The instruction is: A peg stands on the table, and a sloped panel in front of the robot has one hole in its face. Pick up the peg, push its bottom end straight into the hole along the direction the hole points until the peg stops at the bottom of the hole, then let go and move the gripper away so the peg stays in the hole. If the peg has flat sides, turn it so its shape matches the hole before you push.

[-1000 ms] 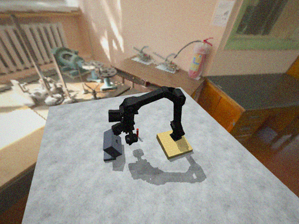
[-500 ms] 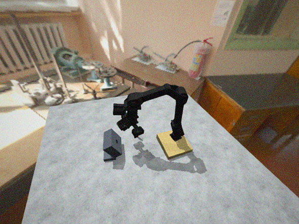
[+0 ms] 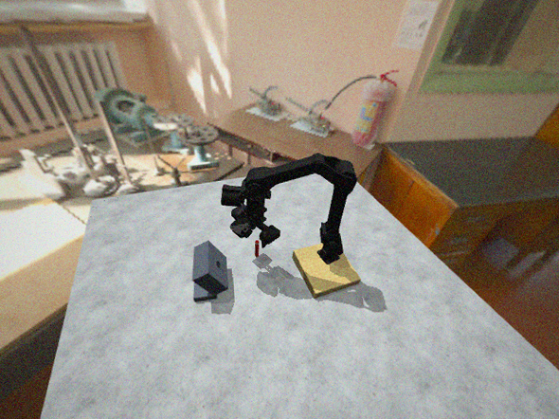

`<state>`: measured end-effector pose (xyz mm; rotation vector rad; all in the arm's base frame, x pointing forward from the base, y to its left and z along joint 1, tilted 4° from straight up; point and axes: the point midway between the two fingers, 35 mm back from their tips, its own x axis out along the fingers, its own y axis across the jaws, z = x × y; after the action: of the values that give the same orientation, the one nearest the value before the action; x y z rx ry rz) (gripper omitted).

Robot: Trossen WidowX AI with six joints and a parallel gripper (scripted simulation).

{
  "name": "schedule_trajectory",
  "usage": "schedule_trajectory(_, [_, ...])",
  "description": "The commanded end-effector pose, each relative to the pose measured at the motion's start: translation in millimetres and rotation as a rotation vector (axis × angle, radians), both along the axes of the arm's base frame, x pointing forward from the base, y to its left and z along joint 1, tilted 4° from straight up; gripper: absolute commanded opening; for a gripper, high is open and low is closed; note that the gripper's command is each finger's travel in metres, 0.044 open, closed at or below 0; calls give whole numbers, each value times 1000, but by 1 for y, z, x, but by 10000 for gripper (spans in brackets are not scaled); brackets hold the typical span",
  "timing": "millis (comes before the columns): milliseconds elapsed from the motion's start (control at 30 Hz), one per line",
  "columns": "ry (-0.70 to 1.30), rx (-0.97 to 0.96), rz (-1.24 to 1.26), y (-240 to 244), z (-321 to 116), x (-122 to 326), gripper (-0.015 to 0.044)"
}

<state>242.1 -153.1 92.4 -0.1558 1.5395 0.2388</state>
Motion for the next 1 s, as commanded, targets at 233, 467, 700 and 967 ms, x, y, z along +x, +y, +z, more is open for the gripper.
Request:
schedule_trajectory(233, [8, -4, 66, -7, -5, -14, 440])
schedule_trajectory(467, [8, -4, 66, -7, -17, -13, 440])
schedule_trajectory(700, [8, -4, 66, -7, -28, -12, 440])
schedule_trajectory(967, [8, -4, 66, -6, -41, -12, 440])
